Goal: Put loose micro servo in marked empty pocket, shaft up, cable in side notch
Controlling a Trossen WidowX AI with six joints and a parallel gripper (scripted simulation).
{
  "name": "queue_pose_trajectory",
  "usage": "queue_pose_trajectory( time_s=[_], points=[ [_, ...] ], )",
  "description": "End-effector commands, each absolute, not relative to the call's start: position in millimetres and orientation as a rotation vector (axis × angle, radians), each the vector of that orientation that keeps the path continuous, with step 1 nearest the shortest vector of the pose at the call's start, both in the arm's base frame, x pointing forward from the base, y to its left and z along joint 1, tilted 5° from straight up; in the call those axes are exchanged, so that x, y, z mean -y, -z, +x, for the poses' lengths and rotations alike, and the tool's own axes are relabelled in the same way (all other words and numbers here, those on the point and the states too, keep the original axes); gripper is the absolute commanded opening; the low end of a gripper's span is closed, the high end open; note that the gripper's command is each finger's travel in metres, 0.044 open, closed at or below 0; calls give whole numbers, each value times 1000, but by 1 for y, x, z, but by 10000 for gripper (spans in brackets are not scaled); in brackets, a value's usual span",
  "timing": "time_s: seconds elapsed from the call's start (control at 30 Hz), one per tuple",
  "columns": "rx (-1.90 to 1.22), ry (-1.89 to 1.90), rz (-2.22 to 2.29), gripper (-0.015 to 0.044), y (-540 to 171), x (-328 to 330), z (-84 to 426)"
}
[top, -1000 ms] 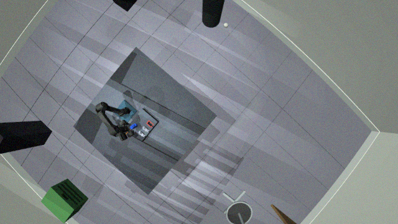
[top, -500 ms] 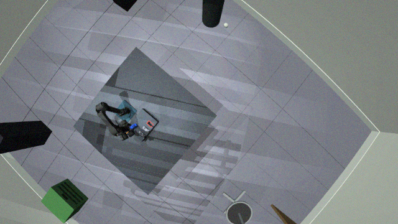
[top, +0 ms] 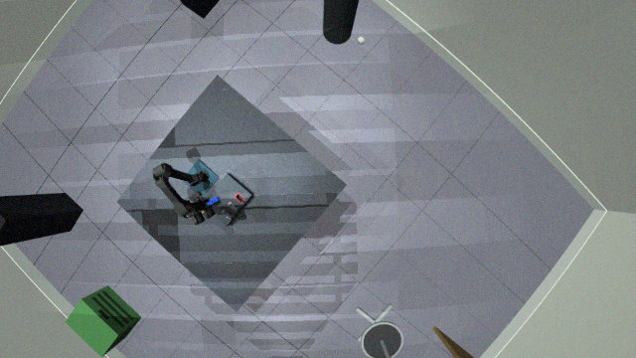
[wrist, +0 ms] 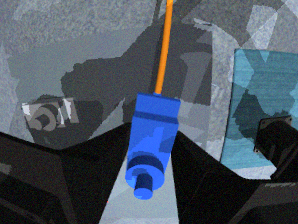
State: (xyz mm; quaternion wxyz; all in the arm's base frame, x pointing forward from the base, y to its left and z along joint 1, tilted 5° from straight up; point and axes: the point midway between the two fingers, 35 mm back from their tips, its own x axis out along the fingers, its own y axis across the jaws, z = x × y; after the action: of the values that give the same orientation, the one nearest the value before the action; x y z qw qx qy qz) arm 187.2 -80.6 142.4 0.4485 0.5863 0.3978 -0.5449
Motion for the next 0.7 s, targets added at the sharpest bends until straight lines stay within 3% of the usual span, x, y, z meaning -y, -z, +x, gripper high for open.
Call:
queue_pose_trajectory(
  time_s=[0.0,0.33,0.67],
  points=[
    [-971,1346,1451,0,-156,81,187],
    [-971,1346,1451,0,-168,81,185],
    [-969,1344,1453,0,-171,86,214]
  ],
)
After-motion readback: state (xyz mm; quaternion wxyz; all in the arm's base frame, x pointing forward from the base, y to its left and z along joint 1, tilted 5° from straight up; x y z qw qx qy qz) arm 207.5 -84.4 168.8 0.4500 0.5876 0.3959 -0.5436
